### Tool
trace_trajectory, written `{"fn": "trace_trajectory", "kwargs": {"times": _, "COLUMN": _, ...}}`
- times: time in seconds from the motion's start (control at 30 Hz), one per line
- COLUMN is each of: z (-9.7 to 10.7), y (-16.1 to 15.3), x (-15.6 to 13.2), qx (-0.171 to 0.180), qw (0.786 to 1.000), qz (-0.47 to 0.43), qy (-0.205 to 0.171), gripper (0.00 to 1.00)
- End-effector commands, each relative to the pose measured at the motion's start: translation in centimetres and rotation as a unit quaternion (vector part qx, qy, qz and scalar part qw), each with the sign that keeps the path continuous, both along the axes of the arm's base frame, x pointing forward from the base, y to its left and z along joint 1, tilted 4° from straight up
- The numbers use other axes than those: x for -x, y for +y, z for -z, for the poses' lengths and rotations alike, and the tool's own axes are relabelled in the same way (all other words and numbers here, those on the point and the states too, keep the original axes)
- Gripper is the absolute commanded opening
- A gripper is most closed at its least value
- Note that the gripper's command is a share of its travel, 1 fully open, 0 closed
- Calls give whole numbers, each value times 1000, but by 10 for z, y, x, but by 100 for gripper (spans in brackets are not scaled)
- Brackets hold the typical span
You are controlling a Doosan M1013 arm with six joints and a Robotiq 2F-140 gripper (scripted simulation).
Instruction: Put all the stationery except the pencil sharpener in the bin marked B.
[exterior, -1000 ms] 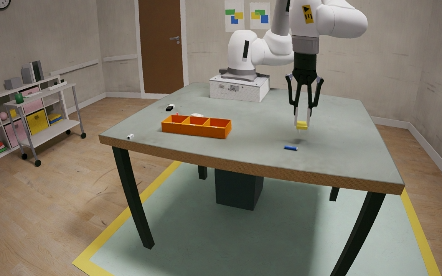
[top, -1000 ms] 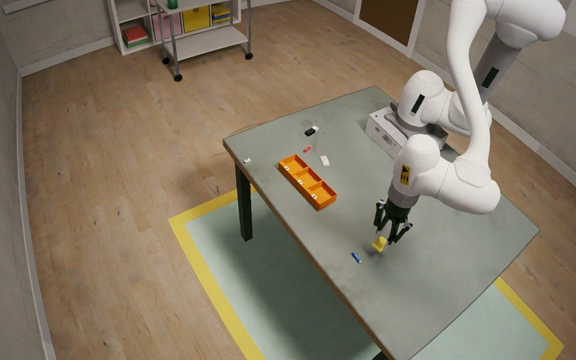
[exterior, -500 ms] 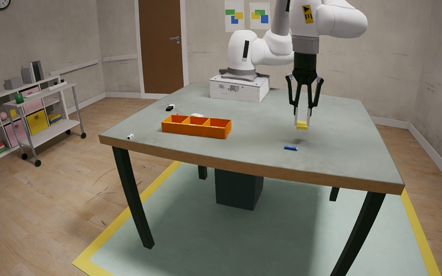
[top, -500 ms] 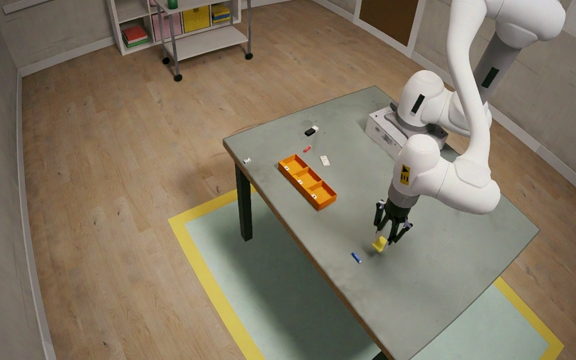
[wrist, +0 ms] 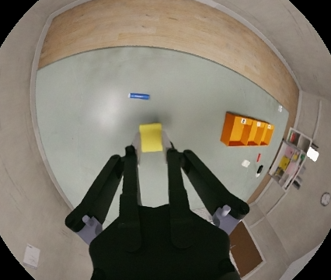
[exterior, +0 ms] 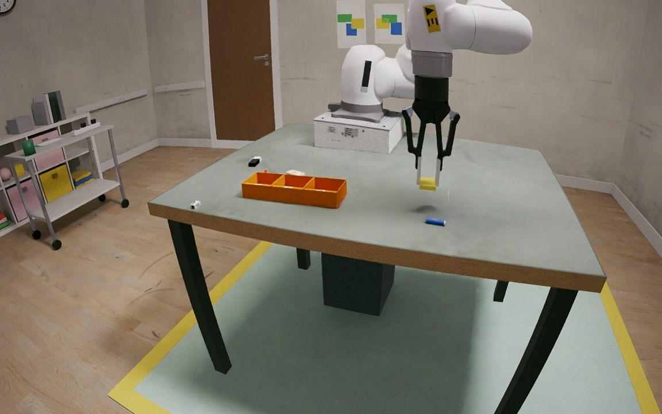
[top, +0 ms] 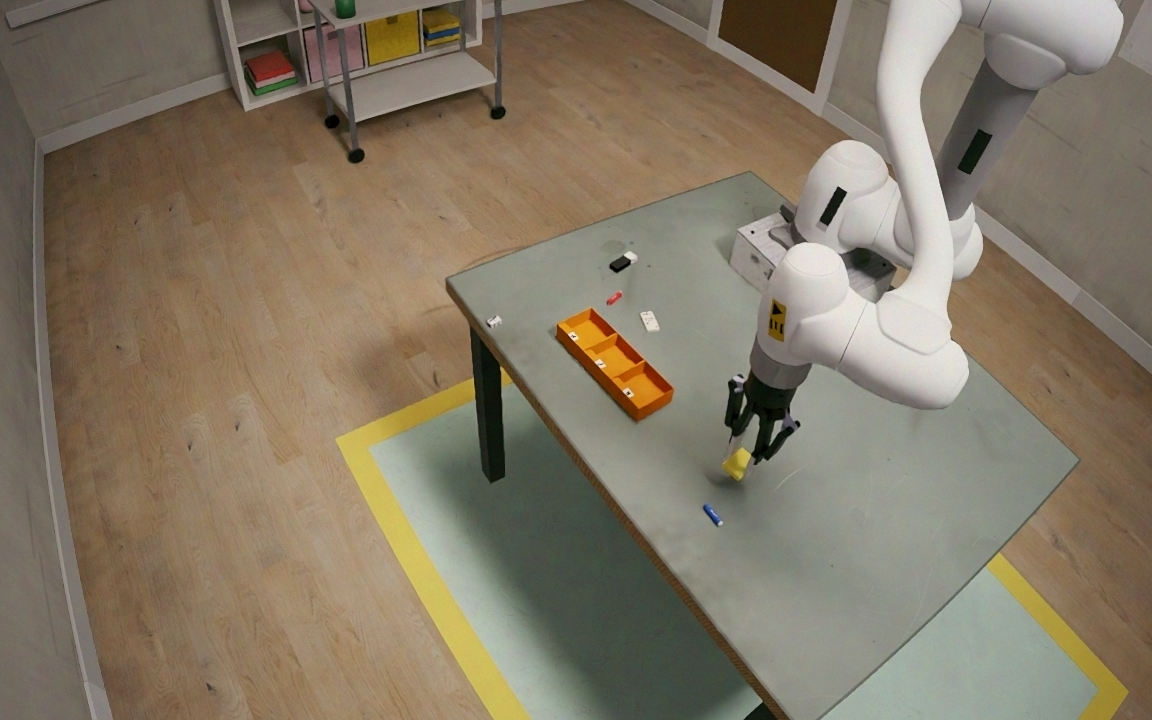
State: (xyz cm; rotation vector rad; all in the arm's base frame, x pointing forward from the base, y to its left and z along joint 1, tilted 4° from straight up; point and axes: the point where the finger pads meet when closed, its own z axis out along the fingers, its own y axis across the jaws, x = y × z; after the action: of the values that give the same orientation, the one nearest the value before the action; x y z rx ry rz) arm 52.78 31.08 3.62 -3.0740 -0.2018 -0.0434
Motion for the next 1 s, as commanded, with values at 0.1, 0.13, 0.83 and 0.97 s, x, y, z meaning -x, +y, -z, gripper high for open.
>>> {"fn": "trace_trajectory", "kwargs": {"times": 0.1, "z": 0, "y": -38, "x": -5, "qx": -3, "qw": 1000, "qz": -1, "qy": -5, "gripper": 29}}
{"fn": "trace_trajectory", "kwargs": {"times": 0.13, "z": 0, "y": -44, "x": -5, "qx": -3, "qw": 1000, "qz": -1, "qy": -5, "gripper": 29}}
{"fn": "trace_trajectory", "kwargs": {"times": 0.83, "z": 8, "y": -158, "x": -11, "qx": -3, "qw": 1000, "qz": -1, "qy": -5, "gripper": 29}}
{"fn": "trace_trajectory", "kwargs": {"times": 0.97, "z": 9, "y": -175, "x": -12, "qx": -4, "qw": 999, "qz": 43, "qy": -2, "gripper": 29}}
